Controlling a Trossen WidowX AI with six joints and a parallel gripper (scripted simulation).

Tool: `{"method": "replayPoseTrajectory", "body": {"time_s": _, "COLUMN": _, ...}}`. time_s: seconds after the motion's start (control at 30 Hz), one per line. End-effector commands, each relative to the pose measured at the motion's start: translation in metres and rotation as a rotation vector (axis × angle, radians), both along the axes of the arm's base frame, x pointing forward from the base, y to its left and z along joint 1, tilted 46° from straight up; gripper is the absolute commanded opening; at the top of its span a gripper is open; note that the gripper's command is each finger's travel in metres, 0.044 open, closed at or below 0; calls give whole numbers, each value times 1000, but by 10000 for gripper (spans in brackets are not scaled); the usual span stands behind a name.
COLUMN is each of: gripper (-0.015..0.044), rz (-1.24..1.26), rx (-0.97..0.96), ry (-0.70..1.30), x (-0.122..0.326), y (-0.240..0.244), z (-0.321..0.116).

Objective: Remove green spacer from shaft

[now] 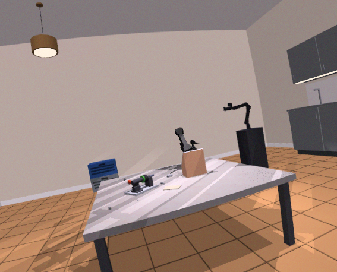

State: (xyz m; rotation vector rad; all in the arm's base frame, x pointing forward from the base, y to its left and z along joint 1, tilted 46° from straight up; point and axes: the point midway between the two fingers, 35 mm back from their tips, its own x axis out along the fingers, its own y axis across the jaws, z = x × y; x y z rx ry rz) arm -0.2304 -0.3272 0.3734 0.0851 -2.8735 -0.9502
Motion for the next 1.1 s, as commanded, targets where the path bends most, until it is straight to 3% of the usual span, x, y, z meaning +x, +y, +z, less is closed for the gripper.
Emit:
{"method": "replayPoseTrajectory", "body": {"time_s": 0.0, "gripper": 440, "rz": 148, "rx": 76, "ry": 19, "x": 35, "y": -26, "z": -5}}
{"method": "replayPoseTrajectory", "body": {"time_s": 0.57, "gripper": 440, "rz": 783, "rx": 366, "ry": 198, "x": 222, "y": -96, "z": -35}}
{"method": "replayPoseTrajectory", "body": {"time_s": 1.07, "gripper": 440, "rz": 1352, "rx": 543, "ry": 487, "x": 411, "y": -67, "z": -73}}
